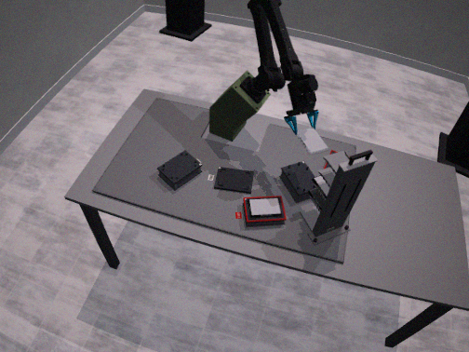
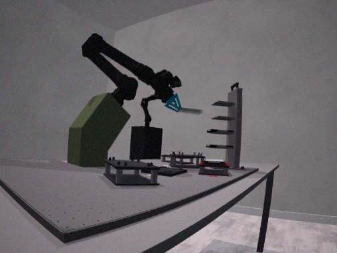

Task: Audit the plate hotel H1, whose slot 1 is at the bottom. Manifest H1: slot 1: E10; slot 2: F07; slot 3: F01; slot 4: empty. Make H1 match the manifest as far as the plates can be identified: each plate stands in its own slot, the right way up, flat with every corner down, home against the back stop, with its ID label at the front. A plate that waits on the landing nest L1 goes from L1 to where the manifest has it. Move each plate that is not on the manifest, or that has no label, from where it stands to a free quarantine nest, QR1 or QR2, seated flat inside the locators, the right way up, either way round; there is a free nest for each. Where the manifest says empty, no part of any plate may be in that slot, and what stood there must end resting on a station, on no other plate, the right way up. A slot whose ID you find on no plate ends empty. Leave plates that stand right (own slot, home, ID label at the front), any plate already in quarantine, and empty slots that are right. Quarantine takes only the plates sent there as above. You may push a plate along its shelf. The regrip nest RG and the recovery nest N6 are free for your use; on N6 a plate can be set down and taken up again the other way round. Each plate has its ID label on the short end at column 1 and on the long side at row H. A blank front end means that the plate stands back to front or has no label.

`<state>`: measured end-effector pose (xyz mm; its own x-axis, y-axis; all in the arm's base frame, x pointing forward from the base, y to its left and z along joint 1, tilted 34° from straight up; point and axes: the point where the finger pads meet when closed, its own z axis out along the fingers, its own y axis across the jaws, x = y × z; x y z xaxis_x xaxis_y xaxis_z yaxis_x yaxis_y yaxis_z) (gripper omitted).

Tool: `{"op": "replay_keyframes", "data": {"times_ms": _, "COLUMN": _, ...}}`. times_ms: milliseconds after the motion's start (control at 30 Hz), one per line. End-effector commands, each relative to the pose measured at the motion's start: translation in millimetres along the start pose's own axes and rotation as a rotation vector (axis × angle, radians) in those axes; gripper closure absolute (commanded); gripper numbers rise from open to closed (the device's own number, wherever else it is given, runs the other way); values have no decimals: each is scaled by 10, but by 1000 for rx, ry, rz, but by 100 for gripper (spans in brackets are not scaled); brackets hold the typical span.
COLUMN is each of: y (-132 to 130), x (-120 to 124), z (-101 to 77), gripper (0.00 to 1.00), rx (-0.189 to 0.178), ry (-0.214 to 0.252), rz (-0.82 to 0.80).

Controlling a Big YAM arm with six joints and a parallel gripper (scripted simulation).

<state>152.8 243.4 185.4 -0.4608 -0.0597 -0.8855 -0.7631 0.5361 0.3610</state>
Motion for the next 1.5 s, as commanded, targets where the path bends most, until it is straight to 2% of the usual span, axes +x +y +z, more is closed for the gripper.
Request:
{"op": "replay_keyframes", "data": {"times_ms": 0, "y": 182, "x": -422, "z": -46, "gripper": 14, "rx": -35, "ry": -77, "rz": -29}}
{"op": "replay_keyframes", "data": {"times_ms": 467, "y": 131, "x": -474, "z": 21, "gripper": 14, "rx": -20, "ry": -81, "rz": -25}}
{"op": "replay_keyframes", "data": {"times_ms": 1467, "y": 123, "x": -662, "z": 238, "gripper": 14, "rx": -20, "ry": -77, "rz": -27}}
